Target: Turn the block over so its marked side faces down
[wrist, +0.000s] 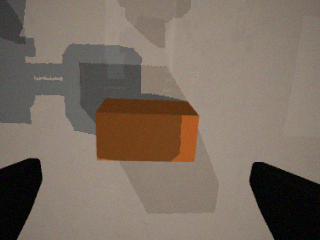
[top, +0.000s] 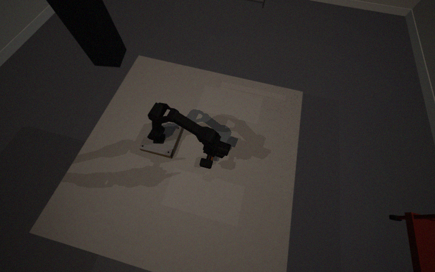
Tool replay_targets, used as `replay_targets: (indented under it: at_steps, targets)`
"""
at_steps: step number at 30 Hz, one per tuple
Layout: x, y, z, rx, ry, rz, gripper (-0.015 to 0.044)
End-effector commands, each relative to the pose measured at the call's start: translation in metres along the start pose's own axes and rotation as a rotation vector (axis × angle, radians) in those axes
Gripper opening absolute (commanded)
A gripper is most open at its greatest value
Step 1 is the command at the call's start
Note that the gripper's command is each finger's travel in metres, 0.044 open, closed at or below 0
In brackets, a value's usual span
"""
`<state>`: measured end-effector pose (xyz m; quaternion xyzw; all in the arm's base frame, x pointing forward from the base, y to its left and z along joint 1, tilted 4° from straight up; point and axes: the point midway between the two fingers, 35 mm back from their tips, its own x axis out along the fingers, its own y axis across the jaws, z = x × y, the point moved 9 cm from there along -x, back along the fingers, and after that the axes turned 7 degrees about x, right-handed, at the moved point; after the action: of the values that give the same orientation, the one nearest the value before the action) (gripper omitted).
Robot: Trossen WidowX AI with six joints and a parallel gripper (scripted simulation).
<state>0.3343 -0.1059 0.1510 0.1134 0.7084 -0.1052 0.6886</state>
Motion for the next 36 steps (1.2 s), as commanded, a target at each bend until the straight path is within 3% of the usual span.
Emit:
replay_targets:
  at_steps: [1, 34, 36]
  targets:
    - [0.015, 0.000, -0.001, 0.003, 0.017, -0.004, 0.0440]
    - [0.063, -0.001, -0.002, 0.003, 0.017, -0.004, 0.0440]
    - [0.063, -0.001, -0.002, 0.003, 0.017, -0.004, 0.0387]
